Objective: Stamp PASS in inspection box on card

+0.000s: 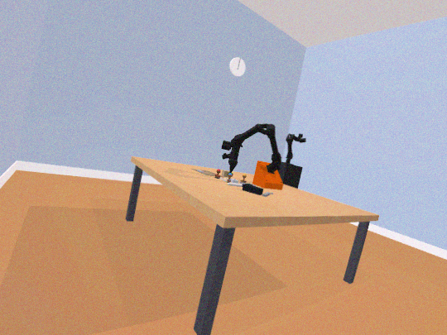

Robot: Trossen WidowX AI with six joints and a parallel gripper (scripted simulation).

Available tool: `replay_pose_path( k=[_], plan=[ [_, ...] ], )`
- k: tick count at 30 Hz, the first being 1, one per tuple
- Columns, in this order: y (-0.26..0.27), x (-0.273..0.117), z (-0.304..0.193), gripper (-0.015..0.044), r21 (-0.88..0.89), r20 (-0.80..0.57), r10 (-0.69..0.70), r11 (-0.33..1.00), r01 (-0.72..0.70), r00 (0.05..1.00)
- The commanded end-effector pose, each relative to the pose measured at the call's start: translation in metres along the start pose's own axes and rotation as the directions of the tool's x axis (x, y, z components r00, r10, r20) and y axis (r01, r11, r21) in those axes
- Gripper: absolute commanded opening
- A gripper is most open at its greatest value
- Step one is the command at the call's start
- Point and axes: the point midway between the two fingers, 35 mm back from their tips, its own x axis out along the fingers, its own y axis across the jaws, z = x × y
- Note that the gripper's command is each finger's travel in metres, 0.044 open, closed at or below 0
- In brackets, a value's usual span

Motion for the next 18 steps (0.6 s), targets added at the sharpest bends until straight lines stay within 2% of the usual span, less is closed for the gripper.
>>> replay_pose_path(
  k=[1, 18],
  plan=[
    [0.0, 0.003, 0.0, 0.0, 0.004, -0.001, 0.006, 1.0, -0.006, 1.0],
    [0.0, 0.014, -0.001, 0.0, 0.003, 0.001, 0.006, 1.0, -0.006, 1.0]
  ],
)
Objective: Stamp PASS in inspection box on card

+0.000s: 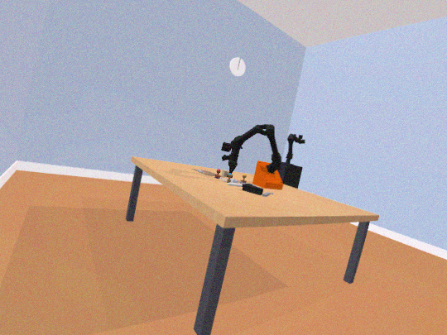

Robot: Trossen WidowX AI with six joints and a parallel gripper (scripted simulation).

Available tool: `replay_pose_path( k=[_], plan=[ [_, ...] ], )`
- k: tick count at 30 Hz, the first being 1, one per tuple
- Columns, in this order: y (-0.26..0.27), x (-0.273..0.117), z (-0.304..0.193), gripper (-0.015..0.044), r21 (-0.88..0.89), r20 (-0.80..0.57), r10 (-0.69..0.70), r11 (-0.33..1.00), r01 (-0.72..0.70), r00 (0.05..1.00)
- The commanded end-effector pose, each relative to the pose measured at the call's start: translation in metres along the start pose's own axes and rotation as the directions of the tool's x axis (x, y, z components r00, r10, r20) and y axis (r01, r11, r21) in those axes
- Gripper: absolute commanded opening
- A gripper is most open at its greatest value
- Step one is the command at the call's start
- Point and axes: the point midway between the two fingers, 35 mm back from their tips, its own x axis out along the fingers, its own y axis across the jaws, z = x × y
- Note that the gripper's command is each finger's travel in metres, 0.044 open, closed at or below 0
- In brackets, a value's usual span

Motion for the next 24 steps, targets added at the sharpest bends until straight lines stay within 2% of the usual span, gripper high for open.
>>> replay_pose_path(
  k=[1, 24],
  plan=[
    [0.0003, 0.0033, -0.0006, 0.0, 0.004, -0.001, 0.006, 1.0, -0.006, 1.0],
    [0.0002, 0.0123, -0.0018, 0.0, 0.003, 0.0, 0.007, 1.0, -0.007, 1.0]
  ],
)
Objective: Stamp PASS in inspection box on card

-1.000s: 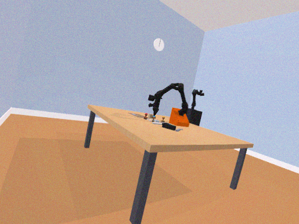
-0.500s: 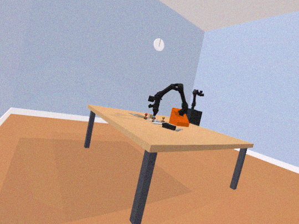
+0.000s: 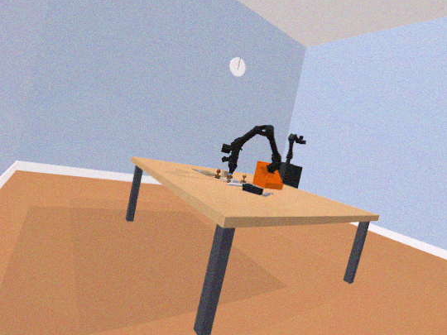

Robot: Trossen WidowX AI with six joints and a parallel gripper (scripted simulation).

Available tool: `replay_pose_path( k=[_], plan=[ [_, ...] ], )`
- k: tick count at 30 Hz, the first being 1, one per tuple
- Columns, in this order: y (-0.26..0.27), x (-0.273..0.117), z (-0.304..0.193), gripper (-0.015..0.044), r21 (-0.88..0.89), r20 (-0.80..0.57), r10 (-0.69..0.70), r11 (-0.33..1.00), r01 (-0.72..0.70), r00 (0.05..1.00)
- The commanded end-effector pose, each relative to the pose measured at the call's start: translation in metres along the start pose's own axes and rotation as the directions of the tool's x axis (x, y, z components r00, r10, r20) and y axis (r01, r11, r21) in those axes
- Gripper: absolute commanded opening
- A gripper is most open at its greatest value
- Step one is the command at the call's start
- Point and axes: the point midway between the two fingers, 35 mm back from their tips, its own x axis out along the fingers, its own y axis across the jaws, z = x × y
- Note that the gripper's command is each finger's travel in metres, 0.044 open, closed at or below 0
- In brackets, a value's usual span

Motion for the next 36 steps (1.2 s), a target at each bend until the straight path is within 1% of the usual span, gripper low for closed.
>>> replay_pose_path(
  k=[1, 36],
  plan=[
    [0.0005, 0.0011, -0.0001, 0.0, 0.003, 0.0, 0.005, 1.0, -0.005, 1.0],
    [0.0004, 0.0049, -0.0002, 0.0, 0.003, 0.0, 0.006, 1.0, -0.006, 1.0]
  ],
)
